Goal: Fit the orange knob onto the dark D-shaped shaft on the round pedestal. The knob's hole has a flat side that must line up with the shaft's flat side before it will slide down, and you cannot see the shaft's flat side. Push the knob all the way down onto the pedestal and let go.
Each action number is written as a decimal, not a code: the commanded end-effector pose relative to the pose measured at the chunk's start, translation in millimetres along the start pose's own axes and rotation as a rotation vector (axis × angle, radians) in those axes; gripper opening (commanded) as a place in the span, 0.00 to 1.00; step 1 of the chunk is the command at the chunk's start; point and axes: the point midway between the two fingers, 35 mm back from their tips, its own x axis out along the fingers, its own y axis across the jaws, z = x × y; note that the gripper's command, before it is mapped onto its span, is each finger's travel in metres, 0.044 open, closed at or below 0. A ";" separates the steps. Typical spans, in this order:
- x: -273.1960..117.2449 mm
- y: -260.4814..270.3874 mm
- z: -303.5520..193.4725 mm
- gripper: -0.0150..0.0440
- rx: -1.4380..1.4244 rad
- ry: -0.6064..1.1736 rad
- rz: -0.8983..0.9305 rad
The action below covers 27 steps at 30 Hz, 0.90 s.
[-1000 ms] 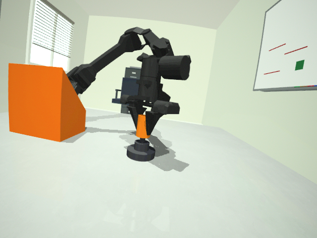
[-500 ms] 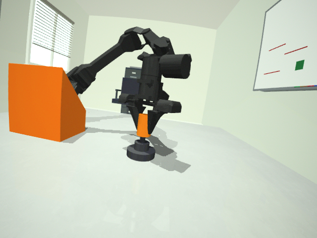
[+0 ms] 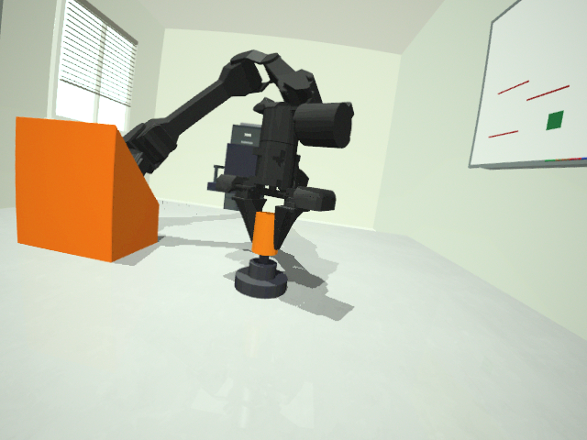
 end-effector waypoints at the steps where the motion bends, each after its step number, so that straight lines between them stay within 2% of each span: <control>1: 0.6 -1.0 0.7 0.25 -0.008 -0.002 -0.001; 11: -4.2 -1.4 0.8 0.25 -0.008 -0.001 -0.001; 18: -2.4 -1.1 0.1 0.25 -0.207 -0.001 -0.001; 27: 0.3 -0.2 0.2 0.25 -0.217 -0.001 -0.001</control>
